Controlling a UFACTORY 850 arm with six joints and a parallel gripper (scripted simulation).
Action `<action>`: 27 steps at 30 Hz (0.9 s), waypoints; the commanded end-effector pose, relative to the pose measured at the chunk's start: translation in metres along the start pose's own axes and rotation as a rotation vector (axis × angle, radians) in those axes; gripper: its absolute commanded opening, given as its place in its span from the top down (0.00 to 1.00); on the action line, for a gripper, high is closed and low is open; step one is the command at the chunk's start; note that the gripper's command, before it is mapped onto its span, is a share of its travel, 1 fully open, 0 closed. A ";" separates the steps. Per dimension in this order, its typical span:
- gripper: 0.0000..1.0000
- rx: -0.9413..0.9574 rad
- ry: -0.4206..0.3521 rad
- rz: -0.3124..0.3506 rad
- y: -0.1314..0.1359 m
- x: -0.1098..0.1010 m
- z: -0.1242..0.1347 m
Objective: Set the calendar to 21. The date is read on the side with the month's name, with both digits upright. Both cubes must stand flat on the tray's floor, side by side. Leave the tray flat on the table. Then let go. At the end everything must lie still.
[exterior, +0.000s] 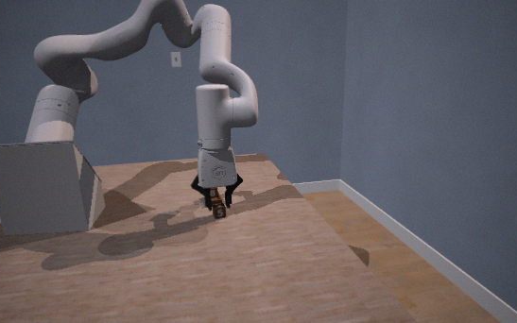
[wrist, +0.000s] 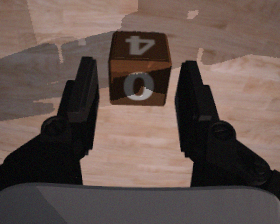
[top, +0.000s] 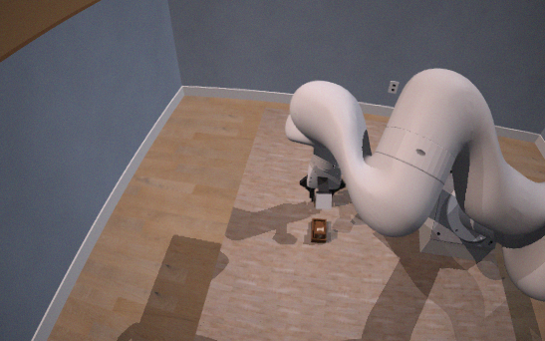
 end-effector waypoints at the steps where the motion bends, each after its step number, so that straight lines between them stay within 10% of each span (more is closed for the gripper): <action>1: 0.51 -0.001 -0.001 0.002 0.001 0.004 0.000; 27: 0.51 -0.001 -0.001 0.002 0.001 0.014 0.000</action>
Point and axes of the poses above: the point where the finger pads meet when closed, its own x axis out along the fingers, its own y axis across the jaws, z = x × y, the point moved 6 cm from there along -x, back along the fingers, and after that the axes turned 10 degrees about x, right-handed, at the moved point
